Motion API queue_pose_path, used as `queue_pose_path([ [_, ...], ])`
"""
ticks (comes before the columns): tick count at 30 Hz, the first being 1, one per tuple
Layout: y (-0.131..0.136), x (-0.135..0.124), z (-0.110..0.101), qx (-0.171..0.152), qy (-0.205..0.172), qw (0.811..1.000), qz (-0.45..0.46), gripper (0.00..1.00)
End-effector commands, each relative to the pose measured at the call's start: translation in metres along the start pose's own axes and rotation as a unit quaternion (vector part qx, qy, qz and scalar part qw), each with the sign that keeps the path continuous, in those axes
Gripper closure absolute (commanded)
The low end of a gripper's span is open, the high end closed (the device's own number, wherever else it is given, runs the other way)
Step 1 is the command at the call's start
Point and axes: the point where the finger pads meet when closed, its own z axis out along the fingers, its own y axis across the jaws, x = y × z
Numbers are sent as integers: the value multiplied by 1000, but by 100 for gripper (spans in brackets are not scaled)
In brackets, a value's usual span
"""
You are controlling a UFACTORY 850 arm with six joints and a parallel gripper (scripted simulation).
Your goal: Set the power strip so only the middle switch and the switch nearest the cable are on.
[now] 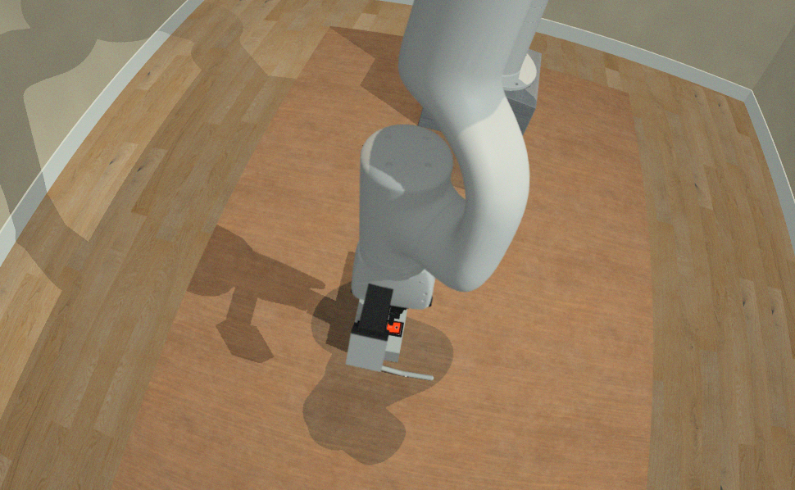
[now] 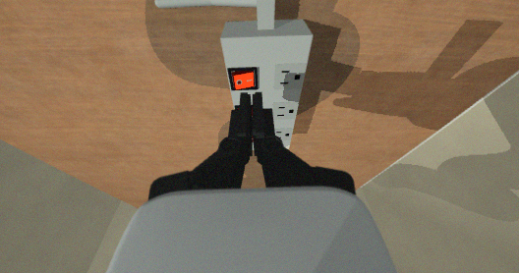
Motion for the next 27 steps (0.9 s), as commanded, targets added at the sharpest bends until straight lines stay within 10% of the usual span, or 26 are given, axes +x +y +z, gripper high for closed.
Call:
queue_pose_path([
  [1,0,1,-1,0,1,1000,0,100],
  [18,0,-2,-2,0,1,1000,0,100],
  [27,0,-45,-15,-3,-1,1000,0,100],
])
